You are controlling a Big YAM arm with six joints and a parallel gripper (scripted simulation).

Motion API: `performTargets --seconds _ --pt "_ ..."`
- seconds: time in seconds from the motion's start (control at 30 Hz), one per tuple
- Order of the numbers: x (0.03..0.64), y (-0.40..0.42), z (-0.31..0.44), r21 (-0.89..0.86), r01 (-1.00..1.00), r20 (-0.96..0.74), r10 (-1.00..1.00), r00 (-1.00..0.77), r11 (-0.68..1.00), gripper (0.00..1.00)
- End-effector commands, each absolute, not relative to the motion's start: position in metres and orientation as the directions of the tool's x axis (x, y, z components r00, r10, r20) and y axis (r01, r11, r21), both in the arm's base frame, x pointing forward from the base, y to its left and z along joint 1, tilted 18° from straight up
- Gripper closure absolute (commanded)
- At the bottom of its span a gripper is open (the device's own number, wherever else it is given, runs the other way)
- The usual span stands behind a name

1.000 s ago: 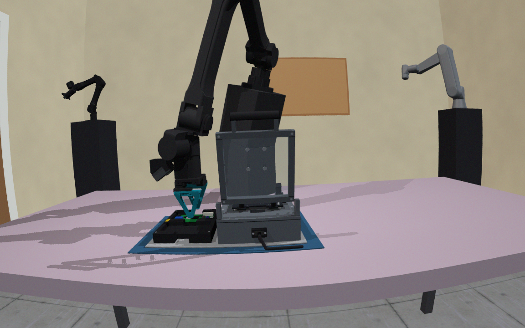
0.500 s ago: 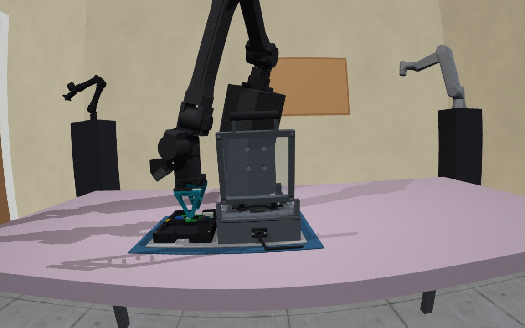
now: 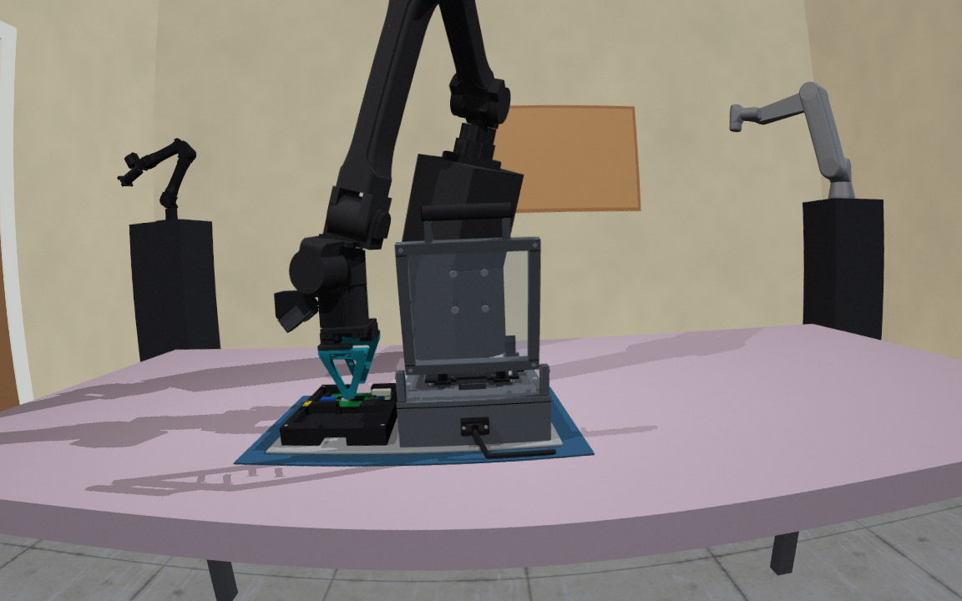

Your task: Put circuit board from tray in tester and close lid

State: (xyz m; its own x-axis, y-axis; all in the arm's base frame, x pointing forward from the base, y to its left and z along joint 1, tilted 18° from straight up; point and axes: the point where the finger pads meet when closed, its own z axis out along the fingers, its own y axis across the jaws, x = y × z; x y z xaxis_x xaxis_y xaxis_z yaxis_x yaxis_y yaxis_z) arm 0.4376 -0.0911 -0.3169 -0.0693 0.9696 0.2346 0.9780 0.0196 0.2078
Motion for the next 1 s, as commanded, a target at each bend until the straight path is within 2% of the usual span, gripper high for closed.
performTargets --seconds 0.0,0.97 --pt "0.4494 -0.0889 -0.3157 0.232 0.972 0.222 0.972 -0.078 0.025 0.08" --pt "0.4501 -0.0891 -0.3157 0.233 0.972 0.222 0.972 -0.078 0.025 0.08"
